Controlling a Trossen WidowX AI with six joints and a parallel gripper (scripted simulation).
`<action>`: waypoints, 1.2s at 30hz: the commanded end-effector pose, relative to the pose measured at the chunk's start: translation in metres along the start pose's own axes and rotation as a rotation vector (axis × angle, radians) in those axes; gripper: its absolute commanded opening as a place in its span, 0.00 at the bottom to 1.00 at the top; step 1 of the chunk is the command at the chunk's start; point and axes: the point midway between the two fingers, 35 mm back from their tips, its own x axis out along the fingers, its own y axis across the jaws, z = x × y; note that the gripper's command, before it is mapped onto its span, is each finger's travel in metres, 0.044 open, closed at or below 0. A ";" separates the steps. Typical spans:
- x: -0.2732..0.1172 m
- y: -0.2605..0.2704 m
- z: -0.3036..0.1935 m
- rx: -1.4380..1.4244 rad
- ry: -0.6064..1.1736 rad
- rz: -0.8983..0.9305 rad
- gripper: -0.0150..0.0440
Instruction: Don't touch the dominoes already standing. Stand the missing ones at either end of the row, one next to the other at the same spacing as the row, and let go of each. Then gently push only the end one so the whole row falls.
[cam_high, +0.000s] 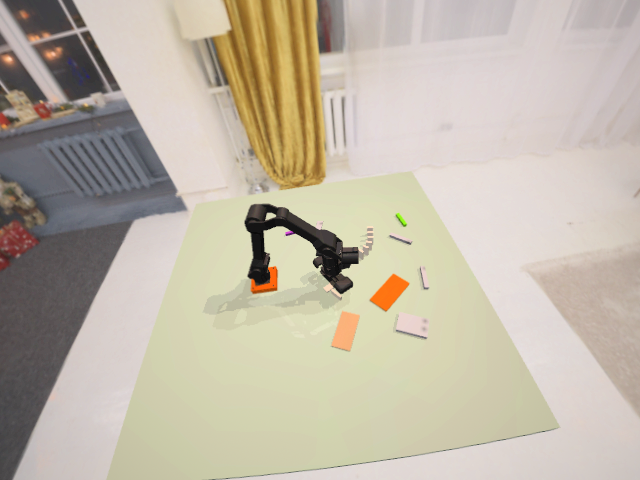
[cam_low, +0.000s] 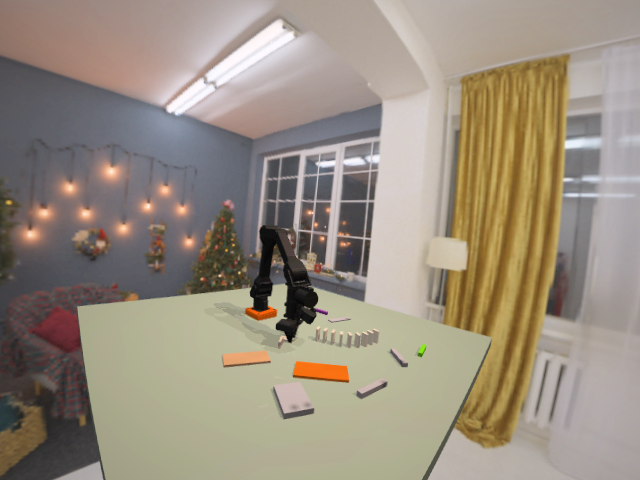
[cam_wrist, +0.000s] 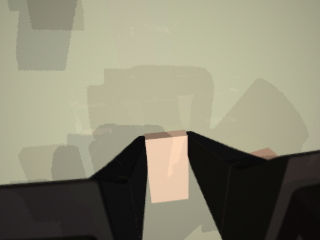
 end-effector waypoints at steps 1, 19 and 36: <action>0.000 0.000 0.000 -0.004 0.002 -0.003 0.44; -0.153 0.001 -0.009 -0.004 0.002 -0.002 0.44; -0.163 0.108 0.067 -0.513 -0.032 0.001 0.44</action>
